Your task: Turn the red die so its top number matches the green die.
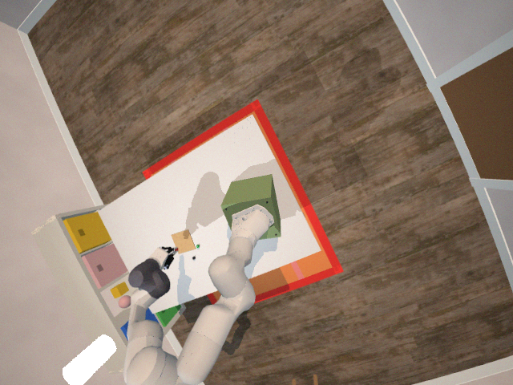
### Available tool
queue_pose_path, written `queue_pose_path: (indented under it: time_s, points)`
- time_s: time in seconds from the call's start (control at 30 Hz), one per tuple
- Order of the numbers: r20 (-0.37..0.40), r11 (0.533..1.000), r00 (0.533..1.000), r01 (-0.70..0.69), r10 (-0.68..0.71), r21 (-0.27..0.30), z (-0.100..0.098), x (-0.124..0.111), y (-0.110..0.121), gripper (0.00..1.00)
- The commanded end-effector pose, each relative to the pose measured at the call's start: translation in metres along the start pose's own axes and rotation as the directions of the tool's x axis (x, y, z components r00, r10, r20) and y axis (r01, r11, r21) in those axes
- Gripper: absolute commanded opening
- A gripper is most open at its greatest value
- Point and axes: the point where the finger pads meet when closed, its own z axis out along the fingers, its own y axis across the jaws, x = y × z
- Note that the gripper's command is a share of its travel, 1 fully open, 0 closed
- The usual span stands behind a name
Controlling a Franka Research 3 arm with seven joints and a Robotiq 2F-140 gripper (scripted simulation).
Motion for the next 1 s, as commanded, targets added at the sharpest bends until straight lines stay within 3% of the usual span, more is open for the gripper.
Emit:
queue_pose_path:
  time_s: [0.0,0.37,0.53,0.6,0.7,0.97]
  points:
    - [0.064,0.987,0.985,0.155,-0.158,0.04,-0.0055,-0.0073,-0.0123,0.07]
    - [0.194,0.987,0.968,0.156,-0.16,0.036,-0.0046,-0.0029,-0.0123,0.07]
    - [0.205,0.987,0.966,0.156,-0.16,0.036,-0.0044,-0.0023,-0.0123,0.07]
    - [0.278,0.987,0.947,0.156,-0.16,0.035,-0.0034,-0.0001,-0.0123,0.07]
    - [0.278,0.987,0.947,0.156,-0.16,0.035,-0.0034,-0.0001,-0.0123,0.07]
    - [0.39,0.987,0.907,0.157,-0.158,0.034,-0.0028,0.0021,-0.0122,0.07]
